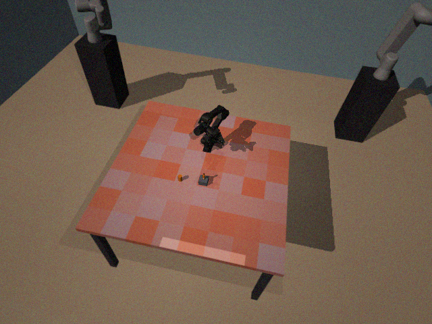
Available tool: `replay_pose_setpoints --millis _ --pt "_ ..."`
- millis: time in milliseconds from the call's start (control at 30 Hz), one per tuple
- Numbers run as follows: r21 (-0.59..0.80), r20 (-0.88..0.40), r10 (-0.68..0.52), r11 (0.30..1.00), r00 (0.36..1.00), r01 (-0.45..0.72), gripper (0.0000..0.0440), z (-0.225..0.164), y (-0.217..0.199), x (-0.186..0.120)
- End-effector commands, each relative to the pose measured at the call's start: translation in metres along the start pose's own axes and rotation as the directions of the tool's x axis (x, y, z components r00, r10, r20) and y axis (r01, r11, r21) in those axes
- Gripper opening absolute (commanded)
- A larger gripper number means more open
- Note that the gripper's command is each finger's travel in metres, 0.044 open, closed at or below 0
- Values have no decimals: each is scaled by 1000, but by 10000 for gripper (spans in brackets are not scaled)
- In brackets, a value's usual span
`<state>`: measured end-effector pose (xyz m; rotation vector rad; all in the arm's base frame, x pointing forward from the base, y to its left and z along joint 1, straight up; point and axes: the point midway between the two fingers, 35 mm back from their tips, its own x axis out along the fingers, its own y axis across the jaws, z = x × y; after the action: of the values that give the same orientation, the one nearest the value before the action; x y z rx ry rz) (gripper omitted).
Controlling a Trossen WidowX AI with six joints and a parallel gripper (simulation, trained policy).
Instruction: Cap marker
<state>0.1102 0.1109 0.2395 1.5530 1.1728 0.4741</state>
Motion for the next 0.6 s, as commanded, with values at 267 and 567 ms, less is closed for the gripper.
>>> replay_pose_setpoints --millis 267,567 --pt "-17 53 -37 999 998 38 324 17 13 -6" --pt "-23 91 -70 997 993 73 324 33 21 -11"
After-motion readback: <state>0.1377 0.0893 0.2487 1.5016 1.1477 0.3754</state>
